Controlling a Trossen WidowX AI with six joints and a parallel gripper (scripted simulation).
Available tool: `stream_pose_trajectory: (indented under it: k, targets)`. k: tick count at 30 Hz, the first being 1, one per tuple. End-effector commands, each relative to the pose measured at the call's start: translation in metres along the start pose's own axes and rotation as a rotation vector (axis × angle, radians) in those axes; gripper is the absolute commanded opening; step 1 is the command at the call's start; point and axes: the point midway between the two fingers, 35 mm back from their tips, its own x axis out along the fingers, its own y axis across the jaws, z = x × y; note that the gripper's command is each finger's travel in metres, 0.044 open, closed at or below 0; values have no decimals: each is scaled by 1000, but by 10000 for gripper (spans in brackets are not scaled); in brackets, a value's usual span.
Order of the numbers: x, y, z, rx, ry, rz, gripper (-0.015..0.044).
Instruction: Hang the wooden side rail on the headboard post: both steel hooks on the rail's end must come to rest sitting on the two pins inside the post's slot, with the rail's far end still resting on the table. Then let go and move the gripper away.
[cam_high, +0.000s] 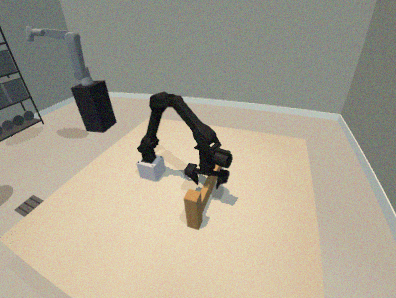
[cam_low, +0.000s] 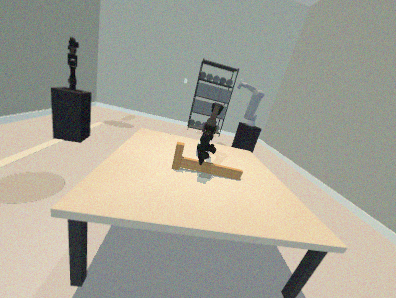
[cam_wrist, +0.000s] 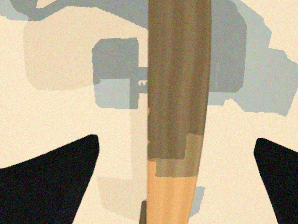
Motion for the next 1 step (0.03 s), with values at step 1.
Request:
stream_pose_trajectory:
  k: [1]
  targets:
    - [0, 0, 0, 0, 0, 0, 440]
